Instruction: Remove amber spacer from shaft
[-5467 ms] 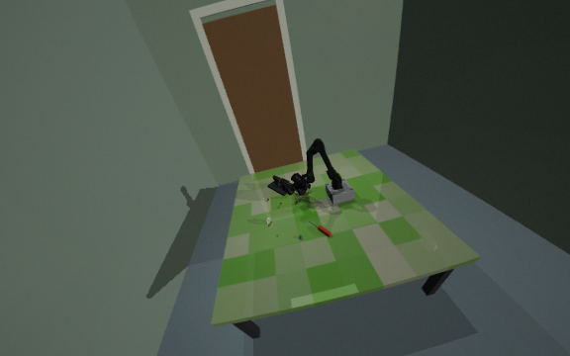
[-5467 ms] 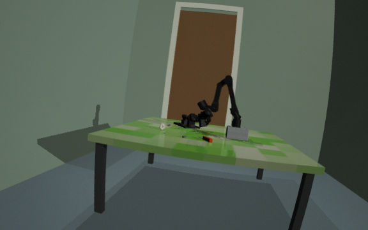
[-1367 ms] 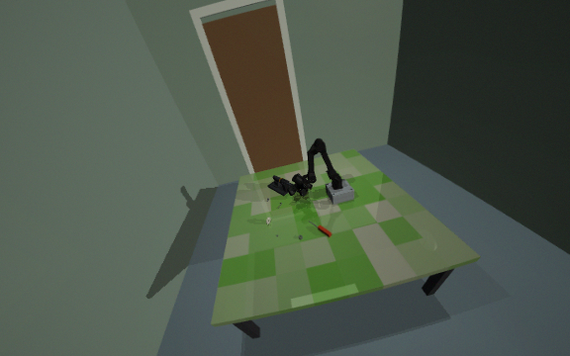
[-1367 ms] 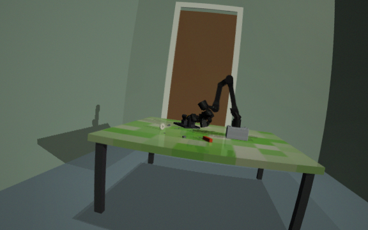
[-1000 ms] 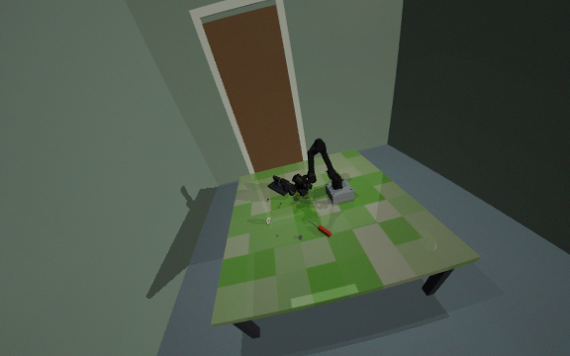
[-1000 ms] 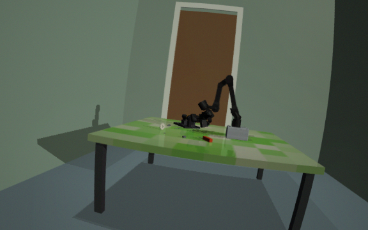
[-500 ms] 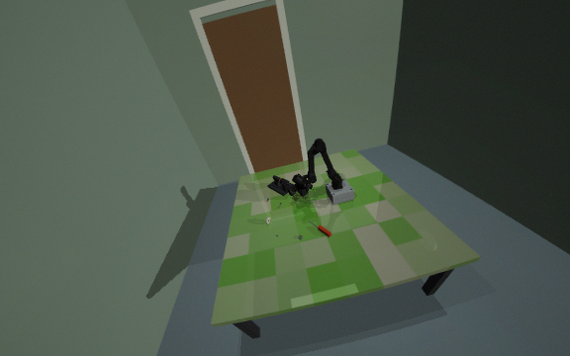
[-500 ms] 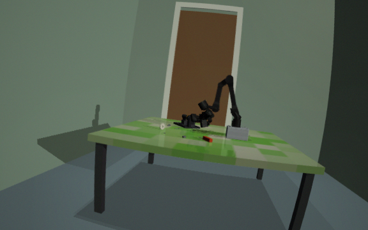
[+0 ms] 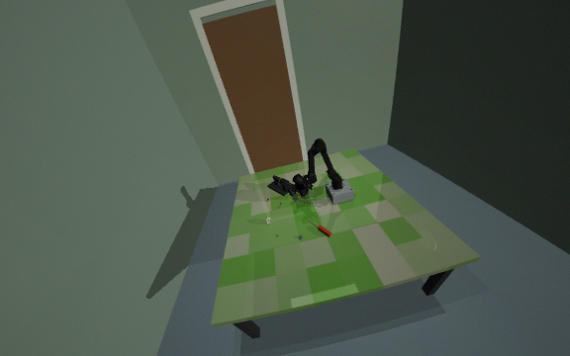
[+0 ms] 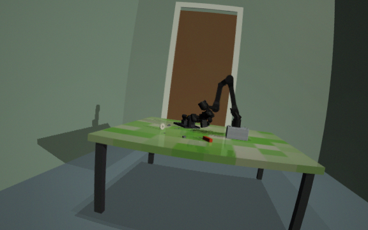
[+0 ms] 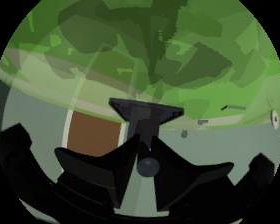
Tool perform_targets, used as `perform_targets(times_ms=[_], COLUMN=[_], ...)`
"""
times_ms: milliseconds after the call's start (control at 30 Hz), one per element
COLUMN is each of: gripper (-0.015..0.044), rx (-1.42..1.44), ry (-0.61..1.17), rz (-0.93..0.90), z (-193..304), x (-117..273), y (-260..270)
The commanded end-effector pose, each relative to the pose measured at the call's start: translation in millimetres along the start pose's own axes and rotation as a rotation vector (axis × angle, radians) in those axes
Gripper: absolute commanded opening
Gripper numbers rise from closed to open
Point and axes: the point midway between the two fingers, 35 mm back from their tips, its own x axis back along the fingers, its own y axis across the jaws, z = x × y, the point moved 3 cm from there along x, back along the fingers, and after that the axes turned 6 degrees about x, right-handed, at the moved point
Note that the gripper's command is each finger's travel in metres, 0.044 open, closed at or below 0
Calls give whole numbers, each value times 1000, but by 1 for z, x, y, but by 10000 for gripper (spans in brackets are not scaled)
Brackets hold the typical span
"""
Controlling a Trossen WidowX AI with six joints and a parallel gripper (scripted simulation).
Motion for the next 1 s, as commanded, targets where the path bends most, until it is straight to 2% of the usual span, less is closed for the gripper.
perform_targets(times_ms=[0,967], gripper=[0,0], rx=[-4,-4], ry=[-1,-1], rz=[0,0], z=[0,-2], x=[1,3], y=[0,0])
